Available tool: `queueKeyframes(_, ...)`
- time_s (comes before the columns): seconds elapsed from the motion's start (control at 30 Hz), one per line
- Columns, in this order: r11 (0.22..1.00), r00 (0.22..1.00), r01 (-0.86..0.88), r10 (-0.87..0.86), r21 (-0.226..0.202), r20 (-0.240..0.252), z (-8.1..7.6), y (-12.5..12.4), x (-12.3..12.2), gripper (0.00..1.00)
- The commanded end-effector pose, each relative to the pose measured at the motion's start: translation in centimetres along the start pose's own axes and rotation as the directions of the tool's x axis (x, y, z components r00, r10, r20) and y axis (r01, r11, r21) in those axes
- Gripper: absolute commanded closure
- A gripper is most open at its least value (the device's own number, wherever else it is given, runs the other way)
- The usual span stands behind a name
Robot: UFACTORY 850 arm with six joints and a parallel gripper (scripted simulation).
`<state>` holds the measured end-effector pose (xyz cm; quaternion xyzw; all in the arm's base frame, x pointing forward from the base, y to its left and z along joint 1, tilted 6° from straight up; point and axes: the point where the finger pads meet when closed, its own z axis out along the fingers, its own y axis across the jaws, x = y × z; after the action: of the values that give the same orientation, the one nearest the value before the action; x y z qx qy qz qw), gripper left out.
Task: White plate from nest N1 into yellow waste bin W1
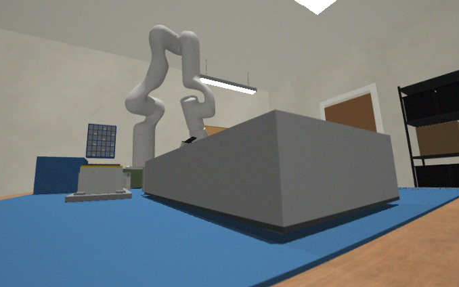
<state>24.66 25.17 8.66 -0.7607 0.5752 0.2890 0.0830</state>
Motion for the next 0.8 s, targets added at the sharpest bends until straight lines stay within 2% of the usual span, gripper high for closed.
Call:
queueKeyframes(0.0,1.0,1.0,0.001,-0.001,0.001,0.0,0.0,0.0,0.0,0.0)
queueKeyframes(0.53,1.0,1.0,0.001,-0.001,0.001,0.0,0.0,0.0,0.0,0.0)
queueKeyframes(0.77,0.987,0.985,0.161,-0.161,-0.001,-0.06,-2.6,-0.6,1.9,0.0)
